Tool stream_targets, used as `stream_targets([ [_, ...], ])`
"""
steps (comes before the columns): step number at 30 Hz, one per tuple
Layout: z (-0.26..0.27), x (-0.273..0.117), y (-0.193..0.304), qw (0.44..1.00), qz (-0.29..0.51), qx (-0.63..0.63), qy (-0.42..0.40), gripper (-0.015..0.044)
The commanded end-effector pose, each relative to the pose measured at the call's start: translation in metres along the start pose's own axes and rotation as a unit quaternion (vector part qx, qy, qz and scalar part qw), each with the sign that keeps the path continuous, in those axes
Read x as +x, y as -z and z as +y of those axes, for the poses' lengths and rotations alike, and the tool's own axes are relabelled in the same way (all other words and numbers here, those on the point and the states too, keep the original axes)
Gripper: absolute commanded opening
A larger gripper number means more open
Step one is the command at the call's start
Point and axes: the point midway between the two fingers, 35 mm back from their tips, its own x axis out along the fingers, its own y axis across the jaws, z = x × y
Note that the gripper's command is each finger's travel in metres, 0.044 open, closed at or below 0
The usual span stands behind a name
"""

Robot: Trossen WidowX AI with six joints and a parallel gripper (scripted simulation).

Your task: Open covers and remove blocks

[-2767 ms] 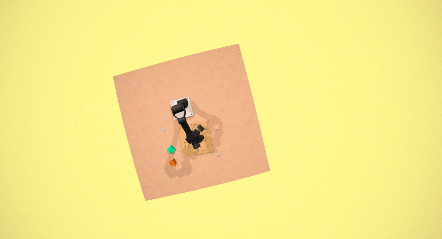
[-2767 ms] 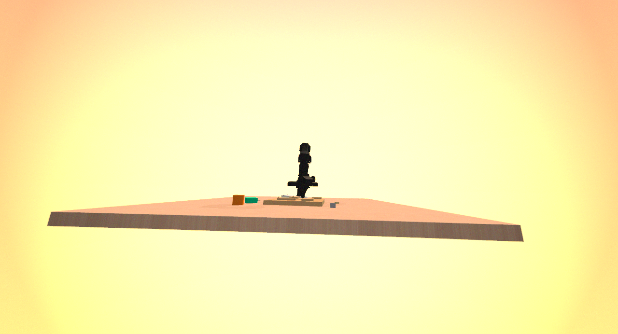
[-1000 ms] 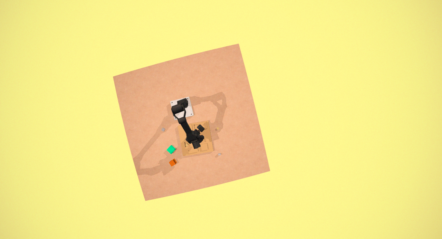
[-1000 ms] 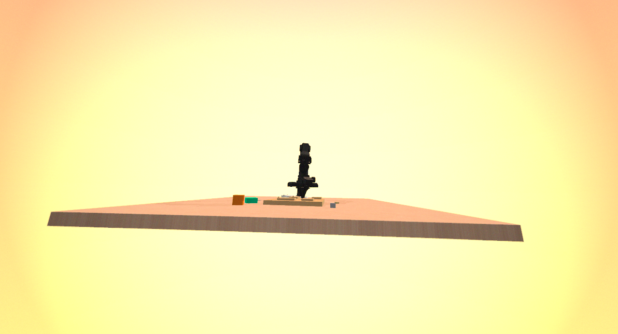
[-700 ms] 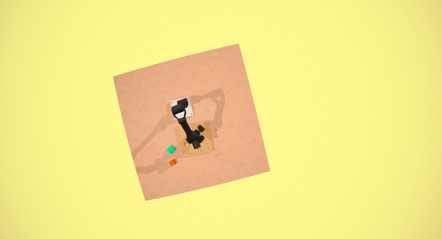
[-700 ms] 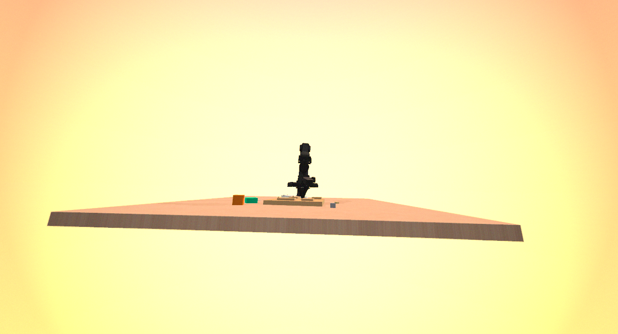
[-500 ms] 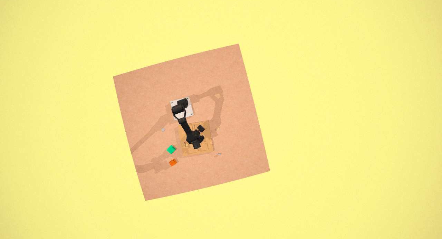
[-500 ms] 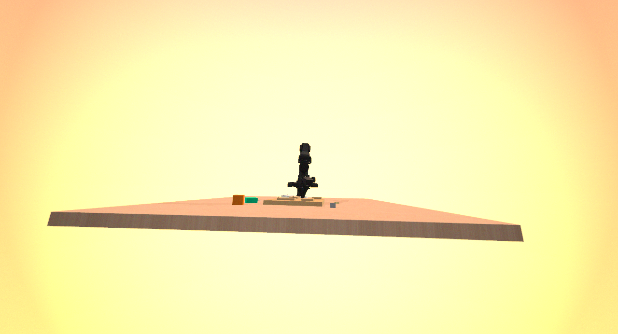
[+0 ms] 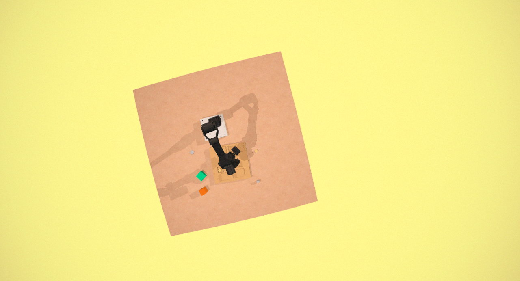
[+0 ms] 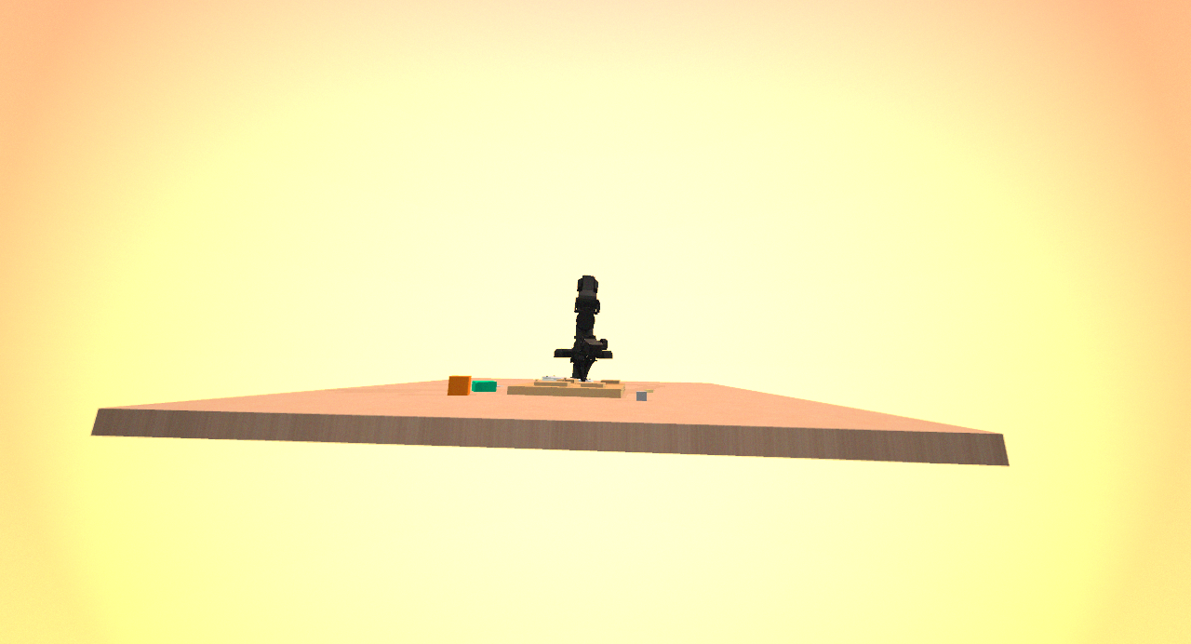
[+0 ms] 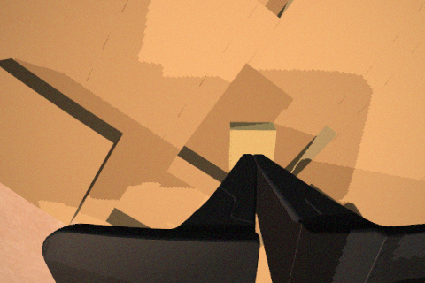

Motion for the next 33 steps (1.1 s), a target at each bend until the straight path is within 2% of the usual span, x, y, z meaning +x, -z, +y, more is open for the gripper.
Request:
stream_targets([
  [1, -0.001, -0.005, -0.002, 1.000, -0.007, 0.001, 0.003, 0.0000],
  [23, -0.001, -0.005, -0.002, 1.000, -0.007, 0.001, 0.003, 0.0000],
  [28, -0.001, -0.020, -0.002, 1.000, -0.005, 0.000, 0.002, 0.0131],
  [33, -0.001, -0.047, -0.002, 1.000, -0.007, 0.001, 0.003, 0.0144],
])
